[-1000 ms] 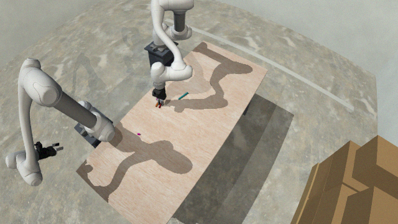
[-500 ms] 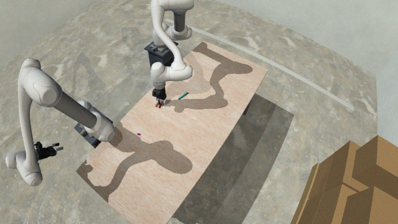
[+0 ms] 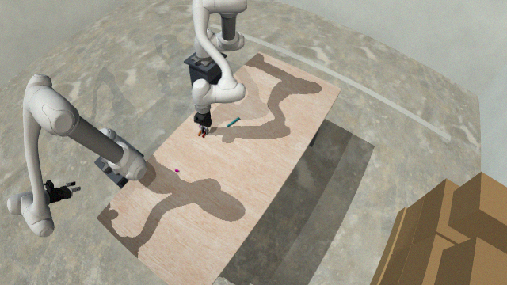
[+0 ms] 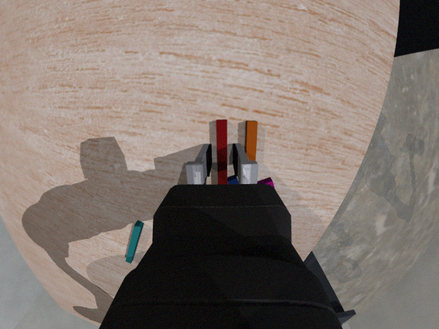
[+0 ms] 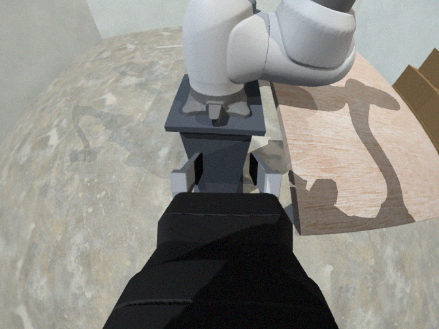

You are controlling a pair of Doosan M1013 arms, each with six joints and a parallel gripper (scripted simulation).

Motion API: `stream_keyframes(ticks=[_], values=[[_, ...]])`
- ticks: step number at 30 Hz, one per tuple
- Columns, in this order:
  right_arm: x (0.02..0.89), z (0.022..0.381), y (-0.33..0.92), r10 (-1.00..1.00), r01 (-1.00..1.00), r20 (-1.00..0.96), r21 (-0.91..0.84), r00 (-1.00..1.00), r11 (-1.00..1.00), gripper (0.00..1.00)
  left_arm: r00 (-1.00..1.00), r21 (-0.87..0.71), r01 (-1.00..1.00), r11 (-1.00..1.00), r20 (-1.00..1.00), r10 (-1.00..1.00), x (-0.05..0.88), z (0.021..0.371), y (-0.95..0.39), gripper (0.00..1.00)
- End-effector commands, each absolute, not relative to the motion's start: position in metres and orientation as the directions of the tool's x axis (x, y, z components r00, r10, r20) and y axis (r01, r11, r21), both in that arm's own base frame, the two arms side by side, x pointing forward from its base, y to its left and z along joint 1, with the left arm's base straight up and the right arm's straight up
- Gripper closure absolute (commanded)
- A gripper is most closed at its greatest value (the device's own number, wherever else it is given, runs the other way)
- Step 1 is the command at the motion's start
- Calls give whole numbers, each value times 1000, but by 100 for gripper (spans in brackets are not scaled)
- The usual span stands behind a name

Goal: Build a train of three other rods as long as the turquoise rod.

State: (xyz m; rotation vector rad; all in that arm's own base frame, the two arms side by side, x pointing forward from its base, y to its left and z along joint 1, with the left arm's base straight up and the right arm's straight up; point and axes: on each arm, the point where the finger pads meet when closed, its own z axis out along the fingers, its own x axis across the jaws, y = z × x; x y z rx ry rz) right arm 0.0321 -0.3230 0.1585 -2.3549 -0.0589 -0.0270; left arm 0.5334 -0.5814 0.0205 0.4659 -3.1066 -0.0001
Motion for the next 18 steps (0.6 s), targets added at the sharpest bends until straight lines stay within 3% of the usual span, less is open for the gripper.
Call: stream_keyframes(ticks=[1,2,18], values=[[32,159,-323,34,51,38,-706,999,-706,0,-956,-1,-293,956,-1,-293,534,22,-582,46],[32,159,-323,34,51,38,-706,999,-706,0,-956,-1,-293,956,-1,-293,534,22,-582,76],[32,159,-323,34,51,38,-706,999,-706,0,-956,-1,-293,956,-1,-293,534,22,-582,76]])
